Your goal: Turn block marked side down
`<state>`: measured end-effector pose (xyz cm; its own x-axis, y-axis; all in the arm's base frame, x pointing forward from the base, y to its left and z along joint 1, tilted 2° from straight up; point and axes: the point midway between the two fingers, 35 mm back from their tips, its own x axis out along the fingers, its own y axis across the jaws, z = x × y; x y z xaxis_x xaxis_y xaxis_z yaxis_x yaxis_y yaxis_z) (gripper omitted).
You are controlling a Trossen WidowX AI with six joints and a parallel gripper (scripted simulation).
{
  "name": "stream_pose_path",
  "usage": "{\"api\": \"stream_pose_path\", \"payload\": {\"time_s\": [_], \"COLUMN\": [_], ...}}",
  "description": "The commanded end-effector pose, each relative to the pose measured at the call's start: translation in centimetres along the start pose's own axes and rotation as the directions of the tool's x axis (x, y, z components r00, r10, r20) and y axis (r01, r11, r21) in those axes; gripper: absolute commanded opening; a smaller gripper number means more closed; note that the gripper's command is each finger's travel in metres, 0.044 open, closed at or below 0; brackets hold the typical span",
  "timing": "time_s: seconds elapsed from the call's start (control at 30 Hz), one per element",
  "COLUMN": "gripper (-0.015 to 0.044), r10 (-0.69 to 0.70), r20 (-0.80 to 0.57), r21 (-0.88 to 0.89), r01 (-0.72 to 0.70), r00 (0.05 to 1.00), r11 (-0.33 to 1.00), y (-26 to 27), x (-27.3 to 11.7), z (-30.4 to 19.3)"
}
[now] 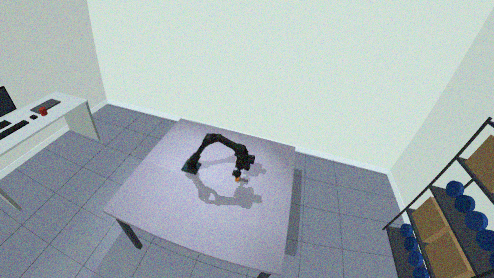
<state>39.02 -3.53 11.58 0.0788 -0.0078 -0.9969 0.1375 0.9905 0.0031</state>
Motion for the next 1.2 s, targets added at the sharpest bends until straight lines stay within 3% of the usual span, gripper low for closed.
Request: {"api": "stream_pose_path", "payload": {"time_s": [0.0,0.97,1.17], "gripper": [0.044,0.044,0.0282], "r10": [0.005,0.005,0.005], "r20": [-0.01,-0.01,-0.01], "r21": [-0.004,-0.004,-0.004], "r01": [-0.005,-0.005,-0.005], "r00": [1.0,1.0,1.0], "r11": [1.0,1.0,1.0], "y": [0.0,0.2,0.2], "x": [1.0,5.8,5.8], "z": [-0.1,-0.2,-0.2]}}
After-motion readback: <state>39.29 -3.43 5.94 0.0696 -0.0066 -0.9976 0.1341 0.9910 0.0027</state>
